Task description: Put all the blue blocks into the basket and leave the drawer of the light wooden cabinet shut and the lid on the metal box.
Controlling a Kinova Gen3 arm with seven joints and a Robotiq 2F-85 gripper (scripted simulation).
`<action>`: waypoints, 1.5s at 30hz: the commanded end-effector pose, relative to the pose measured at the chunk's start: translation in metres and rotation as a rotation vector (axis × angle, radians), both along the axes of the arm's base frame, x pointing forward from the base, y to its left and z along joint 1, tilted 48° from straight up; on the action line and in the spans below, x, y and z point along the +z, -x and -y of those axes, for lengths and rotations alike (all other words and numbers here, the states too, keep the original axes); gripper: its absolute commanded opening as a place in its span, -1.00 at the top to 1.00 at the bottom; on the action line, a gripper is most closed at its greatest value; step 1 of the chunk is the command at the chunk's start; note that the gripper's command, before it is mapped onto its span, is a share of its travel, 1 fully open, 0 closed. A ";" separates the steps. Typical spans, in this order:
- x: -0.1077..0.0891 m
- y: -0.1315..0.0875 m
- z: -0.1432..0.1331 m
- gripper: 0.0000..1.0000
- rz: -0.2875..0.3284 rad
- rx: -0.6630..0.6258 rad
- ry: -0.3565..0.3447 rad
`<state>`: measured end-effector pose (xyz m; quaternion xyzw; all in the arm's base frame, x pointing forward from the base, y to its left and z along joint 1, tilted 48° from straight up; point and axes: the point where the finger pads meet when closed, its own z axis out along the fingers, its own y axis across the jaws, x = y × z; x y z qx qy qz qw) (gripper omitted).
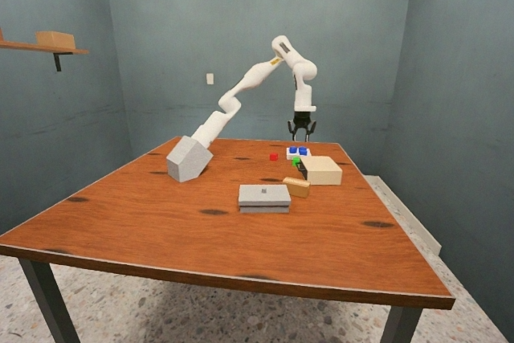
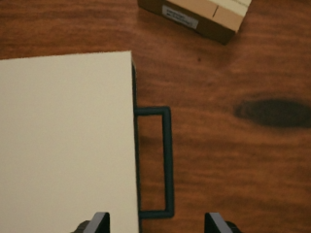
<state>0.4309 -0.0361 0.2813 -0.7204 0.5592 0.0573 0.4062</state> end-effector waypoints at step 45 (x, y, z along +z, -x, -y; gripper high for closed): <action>-0.020 -0.001 0.016 0.39 0.020 0.026 0.020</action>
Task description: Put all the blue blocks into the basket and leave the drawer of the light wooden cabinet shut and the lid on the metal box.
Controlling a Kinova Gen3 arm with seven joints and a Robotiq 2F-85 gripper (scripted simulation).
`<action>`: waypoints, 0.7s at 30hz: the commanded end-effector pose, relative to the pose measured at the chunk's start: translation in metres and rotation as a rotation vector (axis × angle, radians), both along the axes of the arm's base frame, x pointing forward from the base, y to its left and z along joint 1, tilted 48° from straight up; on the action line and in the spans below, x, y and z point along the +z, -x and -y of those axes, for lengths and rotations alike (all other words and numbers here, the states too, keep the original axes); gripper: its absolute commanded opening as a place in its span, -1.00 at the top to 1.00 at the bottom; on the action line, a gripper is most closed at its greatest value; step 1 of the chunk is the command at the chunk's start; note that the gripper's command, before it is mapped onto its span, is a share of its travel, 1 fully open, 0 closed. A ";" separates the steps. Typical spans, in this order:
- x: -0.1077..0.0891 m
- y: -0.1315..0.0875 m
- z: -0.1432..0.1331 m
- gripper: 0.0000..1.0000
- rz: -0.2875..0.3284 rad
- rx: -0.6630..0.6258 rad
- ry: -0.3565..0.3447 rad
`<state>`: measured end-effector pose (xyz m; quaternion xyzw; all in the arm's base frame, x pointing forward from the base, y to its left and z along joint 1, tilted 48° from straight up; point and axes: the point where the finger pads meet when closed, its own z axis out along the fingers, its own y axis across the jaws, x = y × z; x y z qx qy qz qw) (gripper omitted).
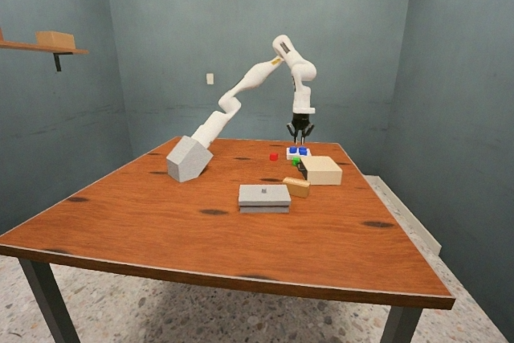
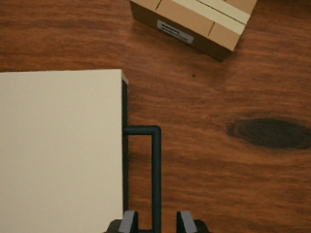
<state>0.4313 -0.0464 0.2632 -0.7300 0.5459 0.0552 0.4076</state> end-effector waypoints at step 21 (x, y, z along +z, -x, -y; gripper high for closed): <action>-0.007 -0.002 0.001 0.39 0.002 0.000 0.010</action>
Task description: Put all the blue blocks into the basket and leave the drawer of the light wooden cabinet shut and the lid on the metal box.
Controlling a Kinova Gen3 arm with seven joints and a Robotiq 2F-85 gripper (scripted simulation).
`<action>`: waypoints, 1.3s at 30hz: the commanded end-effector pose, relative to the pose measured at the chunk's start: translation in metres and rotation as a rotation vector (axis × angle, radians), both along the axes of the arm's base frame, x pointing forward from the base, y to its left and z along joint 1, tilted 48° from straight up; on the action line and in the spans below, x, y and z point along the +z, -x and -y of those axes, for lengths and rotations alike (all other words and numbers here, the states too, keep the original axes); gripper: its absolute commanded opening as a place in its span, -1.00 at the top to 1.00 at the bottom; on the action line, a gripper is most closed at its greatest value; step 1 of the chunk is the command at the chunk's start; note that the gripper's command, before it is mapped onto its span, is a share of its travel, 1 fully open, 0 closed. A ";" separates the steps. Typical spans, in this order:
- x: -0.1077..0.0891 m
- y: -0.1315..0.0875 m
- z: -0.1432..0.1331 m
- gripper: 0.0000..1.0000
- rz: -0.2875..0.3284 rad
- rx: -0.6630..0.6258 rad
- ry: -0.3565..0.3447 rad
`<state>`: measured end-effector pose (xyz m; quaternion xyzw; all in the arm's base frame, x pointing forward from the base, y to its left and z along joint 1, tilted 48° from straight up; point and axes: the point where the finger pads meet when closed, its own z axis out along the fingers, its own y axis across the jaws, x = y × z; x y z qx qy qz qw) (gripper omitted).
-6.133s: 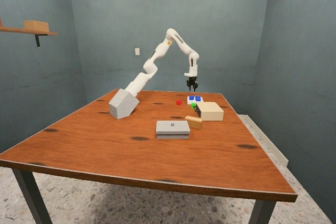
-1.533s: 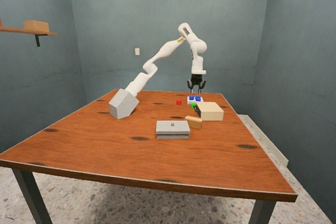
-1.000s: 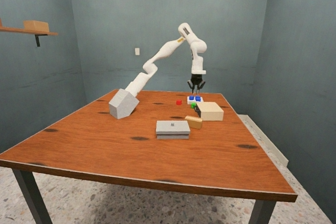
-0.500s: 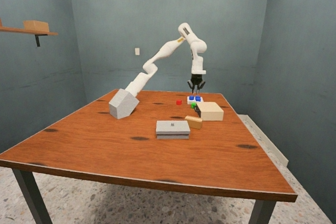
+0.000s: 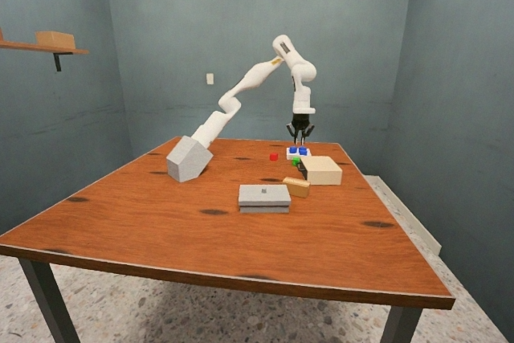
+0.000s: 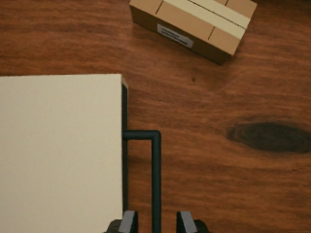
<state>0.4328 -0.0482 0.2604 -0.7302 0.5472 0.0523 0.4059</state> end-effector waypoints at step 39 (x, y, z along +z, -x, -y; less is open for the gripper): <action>-0.060 -0.033 -0.057 0.39 0.002 0.004 0.004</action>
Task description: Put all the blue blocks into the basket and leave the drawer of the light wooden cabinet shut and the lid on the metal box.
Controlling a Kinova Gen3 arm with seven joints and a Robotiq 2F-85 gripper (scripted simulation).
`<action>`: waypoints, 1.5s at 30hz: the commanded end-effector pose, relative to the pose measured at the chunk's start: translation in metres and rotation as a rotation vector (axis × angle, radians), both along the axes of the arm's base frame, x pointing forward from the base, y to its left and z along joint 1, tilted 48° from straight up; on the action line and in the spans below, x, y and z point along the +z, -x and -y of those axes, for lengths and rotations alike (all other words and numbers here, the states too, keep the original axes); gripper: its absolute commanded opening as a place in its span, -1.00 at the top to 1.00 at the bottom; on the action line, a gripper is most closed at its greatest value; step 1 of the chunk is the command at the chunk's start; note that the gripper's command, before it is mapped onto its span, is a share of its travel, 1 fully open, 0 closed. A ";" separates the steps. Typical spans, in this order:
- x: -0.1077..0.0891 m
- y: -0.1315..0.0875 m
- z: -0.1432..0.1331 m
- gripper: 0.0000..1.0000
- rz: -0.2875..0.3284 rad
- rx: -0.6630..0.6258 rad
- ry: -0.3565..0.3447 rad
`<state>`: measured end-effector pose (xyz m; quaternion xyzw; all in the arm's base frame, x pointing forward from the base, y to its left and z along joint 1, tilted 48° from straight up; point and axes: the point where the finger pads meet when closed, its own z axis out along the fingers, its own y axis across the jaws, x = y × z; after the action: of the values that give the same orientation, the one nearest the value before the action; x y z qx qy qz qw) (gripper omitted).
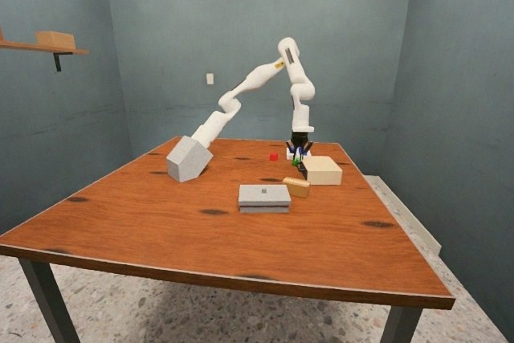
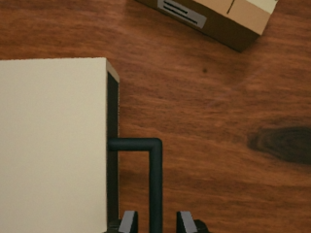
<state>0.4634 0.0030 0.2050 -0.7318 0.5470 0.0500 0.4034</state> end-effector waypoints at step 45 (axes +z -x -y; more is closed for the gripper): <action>-0.007 -0.005 -0.012 0.39 0.002 0.003 -0.003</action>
<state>0.4668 0.0141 0.1970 -0.7329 0.5448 0.0533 0.4039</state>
